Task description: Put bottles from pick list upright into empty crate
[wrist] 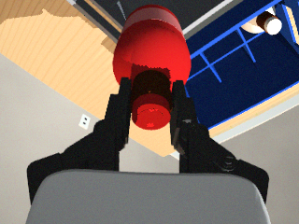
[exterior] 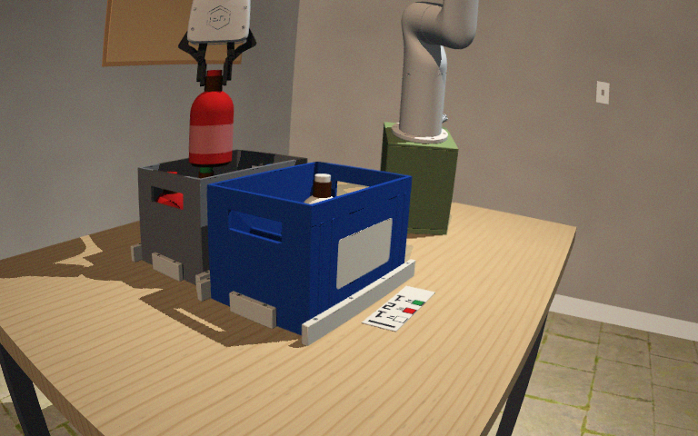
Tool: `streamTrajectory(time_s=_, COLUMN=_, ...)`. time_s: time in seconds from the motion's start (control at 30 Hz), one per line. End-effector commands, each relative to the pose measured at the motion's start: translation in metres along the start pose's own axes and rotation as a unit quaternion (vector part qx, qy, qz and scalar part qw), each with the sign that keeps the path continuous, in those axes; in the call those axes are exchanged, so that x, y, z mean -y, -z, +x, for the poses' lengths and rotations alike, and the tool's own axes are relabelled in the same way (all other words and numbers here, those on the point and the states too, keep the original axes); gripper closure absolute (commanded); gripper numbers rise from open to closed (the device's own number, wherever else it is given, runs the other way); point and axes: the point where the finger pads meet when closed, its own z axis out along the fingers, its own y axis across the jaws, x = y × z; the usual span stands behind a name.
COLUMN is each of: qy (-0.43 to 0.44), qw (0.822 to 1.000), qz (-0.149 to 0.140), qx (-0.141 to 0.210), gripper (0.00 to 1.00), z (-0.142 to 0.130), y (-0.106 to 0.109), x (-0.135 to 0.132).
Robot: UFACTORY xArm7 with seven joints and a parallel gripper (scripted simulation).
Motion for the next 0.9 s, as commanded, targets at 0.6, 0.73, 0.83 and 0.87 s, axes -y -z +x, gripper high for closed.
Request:
streamTrajectory(time_s=0.6, qy=-0.001, qw=1.0, qz=0.003, qx=0.001, gripper=1.0, z=-0.011, y=0.002, x=-0.035)
streamTrajectory(time_s=0.73, qy=-0.001, qw=1.0, qz=0.003, qx=0.001, gripper=1.0, z=-0.013, y=0.002, x=-0.043)
streamTrajectory(time_s=0.83, qy=-0.001, qw=1.0, qz=0.003, qx=0.001, gripper=1.0, z=-0.015, y=0.002, x=-0.048)
streamTrajectory(time_s=0.87, qy=-0.001, qw=1.0, qz=0.003, qx=0.001, gripper=1.0, z=-0.016, y=0.002, x=-0.05)
